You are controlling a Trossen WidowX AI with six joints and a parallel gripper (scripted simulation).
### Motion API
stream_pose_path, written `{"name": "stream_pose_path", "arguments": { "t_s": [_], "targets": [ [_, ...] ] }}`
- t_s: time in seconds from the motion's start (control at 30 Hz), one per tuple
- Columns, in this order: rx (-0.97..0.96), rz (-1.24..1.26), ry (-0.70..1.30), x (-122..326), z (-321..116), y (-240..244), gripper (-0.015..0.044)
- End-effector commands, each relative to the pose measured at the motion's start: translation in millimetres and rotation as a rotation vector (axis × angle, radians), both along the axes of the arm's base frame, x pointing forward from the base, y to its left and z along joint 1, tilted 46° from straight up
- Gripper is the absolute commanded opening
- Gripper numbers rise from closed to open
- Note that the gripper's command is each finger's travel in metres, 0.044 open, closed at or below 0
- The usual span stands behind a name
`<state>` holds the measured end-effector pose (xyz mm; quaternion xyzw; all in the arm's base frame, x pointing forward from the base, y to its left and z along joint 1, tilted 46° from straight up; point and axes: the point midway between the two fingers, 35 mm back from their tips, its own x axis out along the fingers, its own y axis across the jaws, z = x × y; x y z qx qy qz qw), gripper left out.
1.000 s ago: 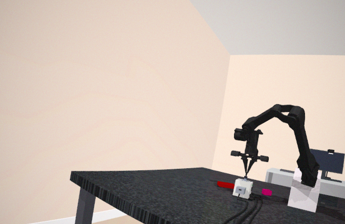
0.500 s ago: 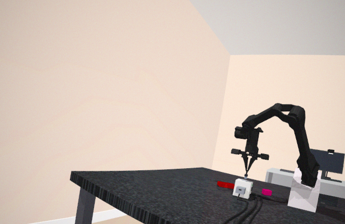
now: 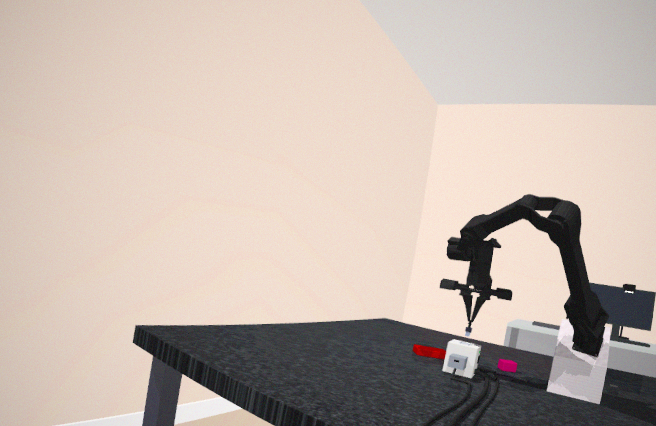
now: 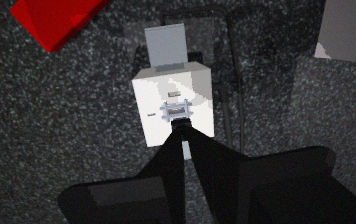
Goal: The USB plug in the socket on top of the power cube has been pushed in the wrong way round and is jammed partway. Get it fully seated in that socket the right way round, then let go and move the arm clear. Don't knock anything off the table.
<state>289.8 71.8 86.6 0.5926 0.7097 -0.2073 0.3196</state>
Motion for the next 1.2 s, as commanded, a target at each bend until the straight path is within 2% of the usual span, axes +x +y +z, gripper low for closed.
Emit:
{"name": "stream_pose_path", "arguments": {
  "t_s": [0.0, 0.27, 1.17],
  "targets": [
    [-0.004, 0.000, -0.008, 1.9, 2.2, -2.3, 0.0000],
    [0.010, 0.076, -0.078, 0.4, 0.6, -0.6, 0.0000],
    [0.077, 0.576, -0.585, 0.2, 0.4, -0.4, 0.0000]
  ]
}}
